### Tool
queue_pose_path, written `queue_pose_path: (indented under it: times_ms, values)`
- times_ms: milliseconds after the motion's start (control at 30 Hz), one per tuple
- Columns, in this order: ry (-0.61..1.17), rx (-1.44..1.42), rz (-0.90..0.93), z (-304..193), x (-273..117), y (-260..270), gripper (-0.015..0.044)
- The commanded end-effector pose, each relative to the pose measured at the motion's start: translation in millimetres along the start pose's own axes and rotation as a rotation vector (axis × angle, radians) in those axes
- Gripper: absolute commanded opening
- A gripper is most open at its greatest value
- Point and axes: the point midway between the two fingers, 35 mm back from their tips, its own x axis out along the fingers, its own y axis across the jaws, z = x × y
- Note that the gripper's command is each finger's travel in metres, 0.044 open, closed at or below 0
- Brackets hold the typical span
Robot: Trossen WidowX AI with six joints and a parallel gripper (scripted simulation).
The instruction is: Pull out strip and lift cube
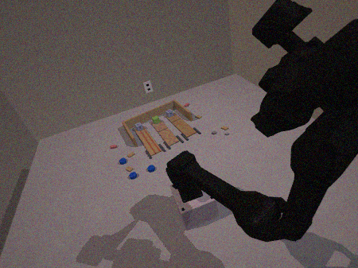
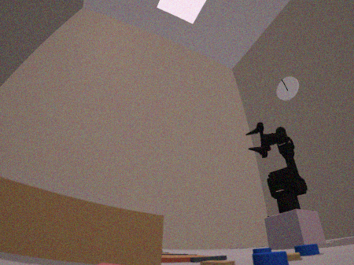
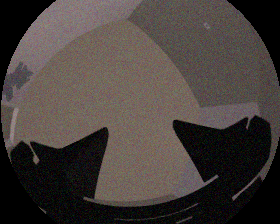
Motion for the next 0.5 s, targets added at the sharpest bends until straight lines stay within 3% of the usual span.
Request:
queue_pose_path:
  times_ms: [0,167,467]
  values:
    - [-0.001,0.007,-0.003,0.2,0.3,-1.2,0.0400]
    - [-0.015,0.114,-0.050,7.1,5.4,-30.3,0.0400]
    - [-0.171,0.454,-0.197,71.1,26.4,-159.2,0.0400]
